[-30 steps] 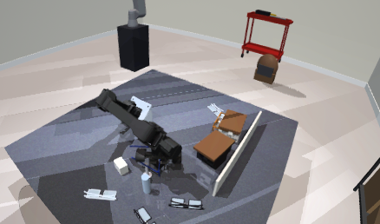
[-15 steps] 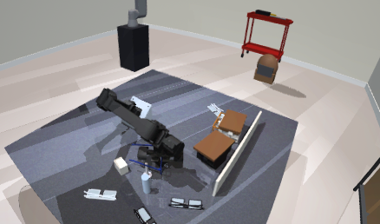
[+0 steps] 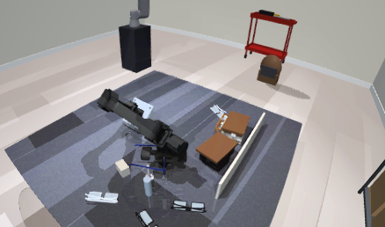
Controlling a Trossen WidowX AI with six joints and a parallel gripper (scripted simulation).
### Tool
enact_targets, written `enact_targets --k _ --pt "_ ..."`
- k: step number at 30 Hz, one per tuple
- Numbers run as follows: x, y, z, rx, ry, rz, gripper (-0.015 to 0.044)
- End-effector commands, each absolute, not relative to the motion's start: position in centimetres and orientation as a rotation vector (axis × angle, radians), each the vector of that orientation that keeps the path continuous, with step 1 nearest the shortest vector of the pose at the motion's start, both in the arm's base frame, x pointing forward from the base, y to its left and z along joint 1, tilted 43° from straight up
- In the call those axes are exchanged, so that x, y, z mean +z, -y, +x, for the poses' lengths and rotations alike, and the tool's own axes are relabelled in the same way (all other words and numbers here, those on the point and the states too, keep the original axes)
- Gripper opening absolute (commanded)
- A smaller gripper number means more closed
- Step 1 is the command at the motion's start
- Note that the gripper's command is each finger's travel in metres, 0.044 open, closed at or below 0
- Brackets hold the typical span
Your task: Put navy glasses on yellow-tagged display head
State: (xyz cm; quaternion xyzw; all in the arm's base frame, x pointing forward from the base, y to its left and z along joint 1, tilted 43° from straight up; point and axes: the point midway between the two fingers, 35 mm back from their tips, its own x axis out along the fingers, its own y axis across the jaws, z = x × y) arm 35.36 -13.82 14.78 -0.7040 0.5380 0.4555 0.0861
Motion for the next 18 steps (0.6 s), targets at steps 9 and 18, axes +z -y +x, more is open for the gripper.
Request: enact_targets --k 9,18 --pt "14.11 13.19 34.98 1.359 -1.605 -2.095 0.0000" --pt "13.90 12.97 34.83 1.360 -1.605 -2.095 0.0000"
